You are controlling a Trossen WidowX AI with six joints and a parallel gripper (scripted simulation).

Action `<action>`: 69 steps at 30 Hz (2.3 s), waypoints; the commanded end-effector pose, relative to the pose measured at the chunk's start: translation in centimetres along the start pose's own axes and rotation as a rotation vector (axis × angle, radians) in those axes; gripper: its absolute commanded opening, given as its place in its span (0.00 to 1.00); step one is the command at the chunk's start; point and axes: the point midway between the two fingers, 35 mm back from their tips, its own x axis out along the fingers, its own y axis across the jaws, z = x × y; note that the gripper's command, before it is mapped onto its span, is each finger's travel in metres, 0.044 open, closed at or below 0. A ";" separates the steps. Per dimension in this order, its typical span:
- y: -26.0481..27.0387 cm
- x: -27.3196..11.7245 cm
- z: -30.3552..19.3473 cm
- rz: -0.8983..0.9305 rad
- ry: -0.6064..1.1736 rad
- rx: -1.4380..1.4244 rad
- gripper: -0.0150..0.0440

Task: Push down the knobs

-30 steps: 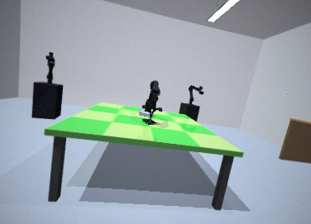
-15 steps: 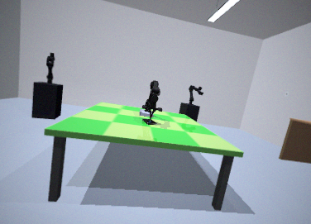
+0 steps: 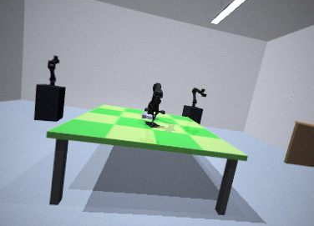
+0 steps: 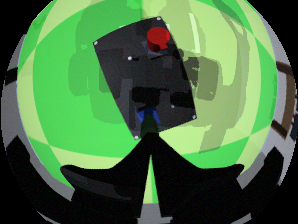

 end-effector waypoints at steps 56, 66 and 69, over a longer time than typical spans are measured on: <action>0.9 -3.7 6.8 0.004 -0.019 0.002 0.97; 2.3 -3.9 18.3 0.008 -0.023 0.002 1.00; 2.4 -3.8 19.0 0.008 -0.024 0.002 1.00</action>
